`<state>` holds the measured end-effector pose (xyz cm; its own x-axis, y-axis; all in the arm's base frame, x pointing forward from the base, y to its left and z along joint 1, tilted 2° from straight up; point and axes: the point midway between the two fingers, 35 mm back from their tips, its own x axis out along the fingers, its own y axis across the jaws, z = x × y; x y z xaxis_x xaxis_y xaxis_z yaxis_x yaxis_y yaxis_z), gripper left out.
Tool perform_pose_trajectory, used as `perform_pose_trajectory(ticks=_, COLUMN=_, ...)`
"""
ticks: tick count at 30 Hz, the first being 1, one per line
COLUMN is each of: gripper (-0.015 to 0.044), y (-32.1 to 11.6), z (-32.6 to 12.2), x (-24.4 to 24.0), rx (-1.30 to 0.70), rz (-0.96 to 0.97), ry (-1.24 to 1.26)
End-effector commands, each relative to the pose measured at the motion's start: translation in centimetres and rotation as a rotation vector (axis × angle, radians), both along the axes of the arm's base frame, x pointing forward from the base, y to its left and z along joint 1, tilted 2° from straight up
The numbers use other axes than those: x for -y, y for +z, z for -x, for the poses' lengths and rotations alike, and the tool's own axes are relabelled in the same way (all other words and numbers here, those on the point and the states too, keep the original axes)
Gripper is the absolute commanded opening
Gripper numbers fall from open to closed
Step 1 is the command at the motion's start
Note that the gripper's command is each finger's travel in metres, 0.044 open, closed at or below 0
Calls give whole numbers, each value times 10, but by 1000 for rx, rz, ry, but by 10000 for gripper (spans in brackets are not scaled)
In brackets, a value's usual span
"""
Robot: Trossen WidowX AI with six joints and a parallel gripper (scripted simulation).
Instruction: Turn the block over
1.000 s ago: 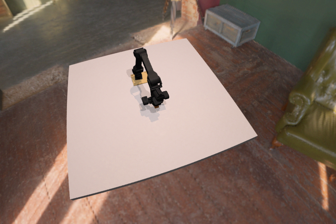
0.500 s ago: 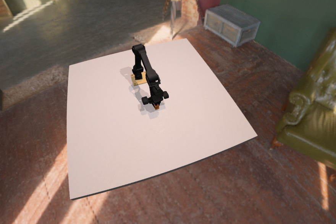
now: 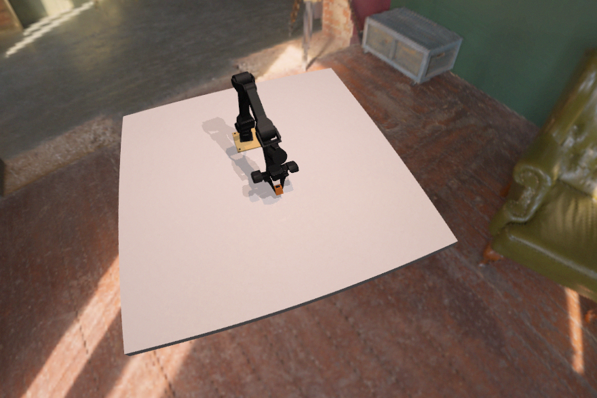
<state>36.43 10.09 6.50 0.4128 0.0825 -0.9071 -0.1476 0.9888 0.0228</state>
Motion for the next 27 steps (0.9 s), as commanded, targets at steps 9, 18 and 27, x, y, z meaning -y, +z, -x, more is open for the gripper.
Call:
perform_pose_trajectory(ticks=9, gripper=0, y=2, z=3, x=1, rx=102, rz=-16, ry=-10)
perform_pose_trajectory(ticks=18, gripper=0, y=-15, z=-7, x=-2, rx=237, rz=-32, ry=-8)
perform_pose_trajectory(ticks=27, gripper=0, y=-26, z=-9, x=-3, rx=382, rz=-52, ry=-10)
